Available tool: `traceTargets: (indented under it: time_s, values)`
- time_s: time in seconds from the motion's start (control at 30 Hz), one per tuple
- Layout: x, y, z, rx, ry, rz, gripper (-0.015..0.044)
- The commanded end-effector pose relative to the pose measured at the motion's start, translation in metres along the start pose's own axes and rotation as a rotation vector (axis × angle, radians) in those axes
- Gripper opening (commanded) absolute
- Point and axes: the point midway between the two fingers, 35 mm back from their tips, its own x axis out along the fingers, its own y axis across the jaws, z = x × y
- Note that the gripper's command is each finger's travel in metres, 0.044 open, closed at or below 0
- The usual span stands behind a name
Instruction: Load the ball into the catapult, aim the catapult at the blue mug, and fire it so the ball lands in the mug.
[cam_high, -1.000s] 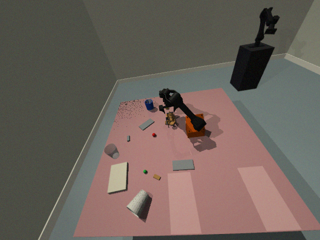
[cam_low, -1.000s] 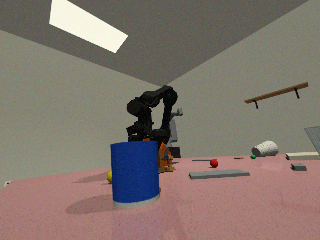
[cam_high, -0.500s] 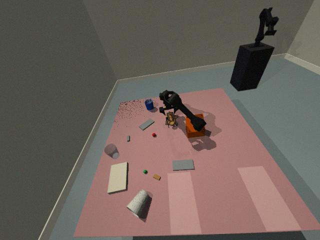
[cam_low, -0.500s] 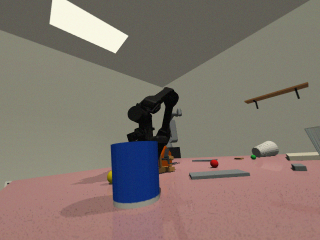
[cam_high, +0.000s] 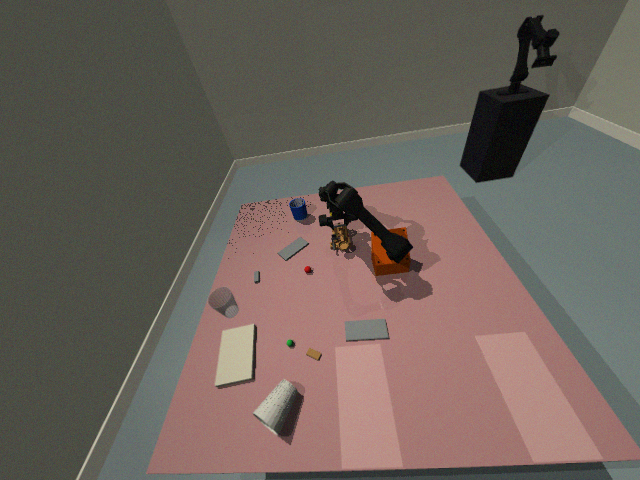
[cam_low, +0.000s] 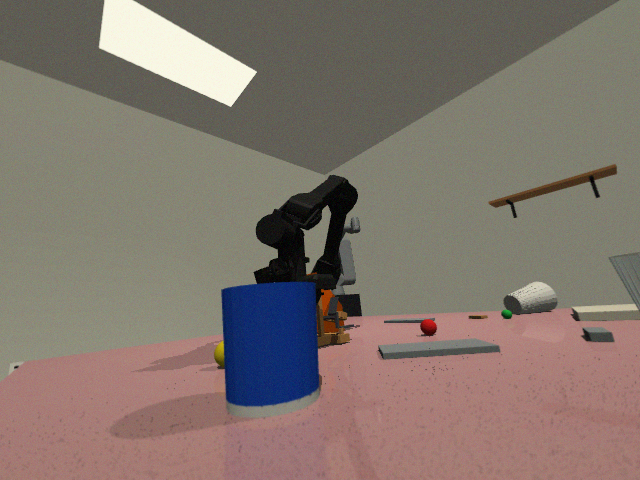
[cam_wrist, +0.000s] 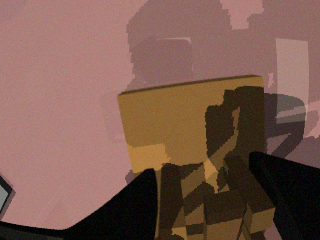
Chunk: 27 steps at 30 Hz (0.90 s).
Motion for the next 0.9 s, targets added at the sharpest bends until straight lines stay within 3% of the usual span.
traceTargets:
  time_s: [0.0,0.17,0.3,0.53,0.87]
  values:
    - [-0.001,0.000,0.000,0.000,-0.001,0.001,0.0125]
    - [-0.001,0.000,0.000,0.000,-0.001,0.001,0.0092]
    - [-0.039,0.000,0.001,0.001,-0.003,-0.002,0.0000]
    - [-0.050,-0.001,0.001,-0.020,-0.003,-0.003,0.0000]
    - [-0.049,0.001,0.001,-0.347,0.000,-0.002,0.0000]
